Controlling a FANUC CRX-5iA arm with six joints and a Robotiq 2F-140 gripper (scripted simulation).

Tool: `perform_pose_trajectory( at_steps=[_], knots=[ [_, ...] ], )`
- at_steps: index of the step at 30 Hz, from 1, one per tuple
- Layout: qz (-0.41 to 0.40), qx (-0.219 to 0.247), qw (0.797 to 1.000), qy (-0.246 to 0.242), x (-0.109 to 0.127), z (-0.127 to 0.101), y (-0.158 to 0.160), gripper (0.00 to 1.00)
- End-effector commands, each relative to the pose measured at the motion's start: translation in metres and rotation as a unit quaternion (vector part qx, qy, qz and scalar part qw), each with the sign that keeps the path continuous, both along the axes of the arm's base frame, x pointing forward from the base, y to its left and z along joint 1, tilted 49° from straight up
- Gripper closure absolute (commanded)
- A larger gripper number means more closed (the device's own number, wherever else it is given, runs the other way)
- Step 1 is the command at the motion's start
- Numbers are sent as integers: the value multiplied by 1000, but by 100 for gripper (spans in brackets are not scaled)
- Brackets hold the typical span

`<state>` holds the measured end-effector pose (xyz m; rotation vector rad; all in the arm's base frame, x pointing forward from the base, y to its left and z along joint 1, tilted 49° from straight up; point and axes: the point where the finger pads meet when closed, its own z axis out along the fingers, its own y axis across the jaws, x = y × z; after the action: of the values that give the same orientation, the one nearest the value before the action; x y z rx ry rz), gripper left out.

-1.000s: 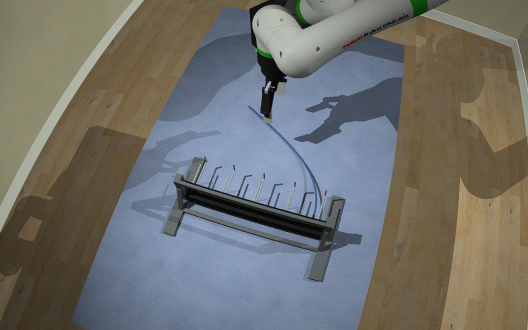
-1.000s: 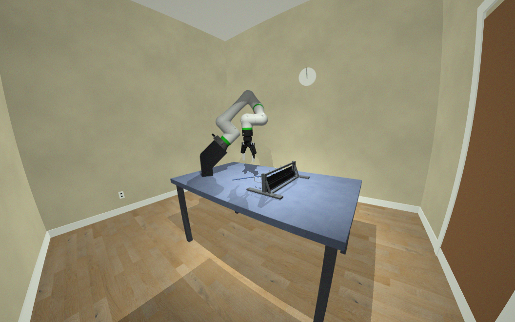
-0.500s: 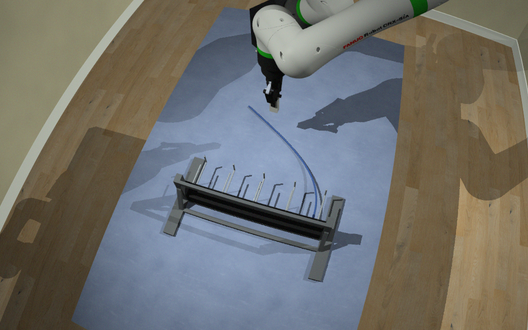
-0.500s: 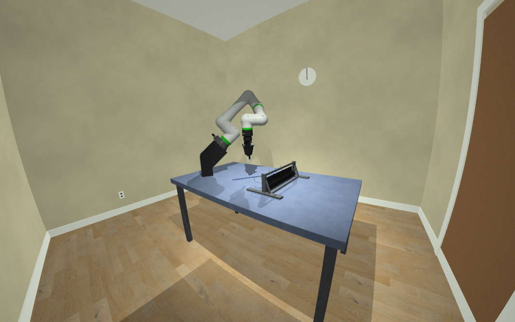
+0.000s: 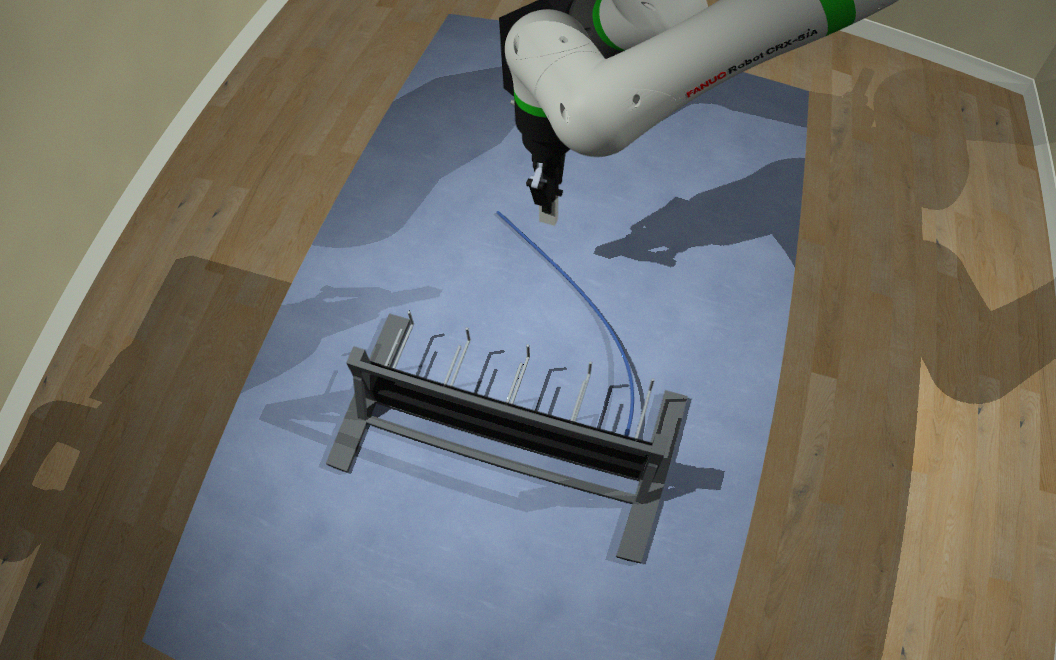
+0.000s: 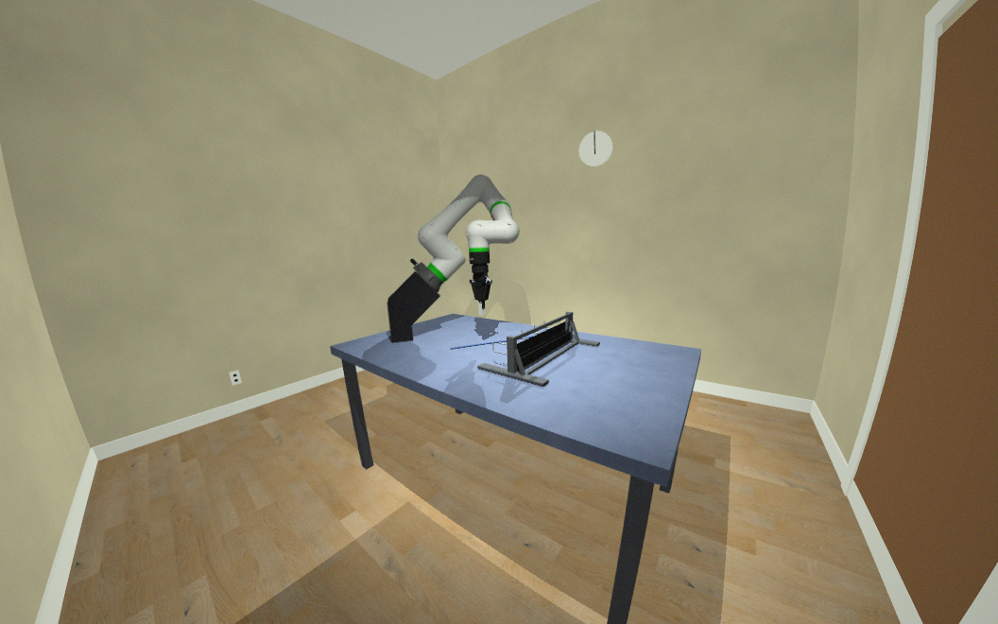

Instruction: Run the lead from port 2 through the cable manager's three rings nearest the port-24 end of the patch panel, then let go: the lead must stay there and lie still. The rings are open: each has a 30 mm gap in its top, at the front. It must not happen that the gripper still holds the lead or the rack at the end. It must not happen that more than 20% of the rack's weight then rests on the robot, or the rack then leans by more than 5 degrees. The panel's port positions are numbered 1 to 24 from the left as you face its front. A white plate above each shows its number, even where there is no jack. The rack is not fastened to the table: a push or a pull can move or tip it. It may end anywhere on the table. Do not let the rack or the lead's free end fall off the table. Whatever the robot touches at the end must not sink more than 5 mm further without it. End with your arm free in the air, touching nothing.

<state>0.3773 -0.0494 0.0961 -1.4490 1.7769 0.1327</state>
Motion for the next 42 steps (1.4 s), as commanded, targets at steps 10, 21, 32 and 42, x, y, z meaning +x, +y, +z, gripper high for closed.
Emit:
perform_pose_trajectory(
  at_steps=[10,21,32,42],
  knots=[
    [-133,106,979,112,-15,-13,-3,100],
    [-165,131,967,140,-19,-17,-3,80],
    [-165,131,967,140,-19,-17,-3,80],
    [-165,131,967,140,-19,-17,-3,80]
  ],
)
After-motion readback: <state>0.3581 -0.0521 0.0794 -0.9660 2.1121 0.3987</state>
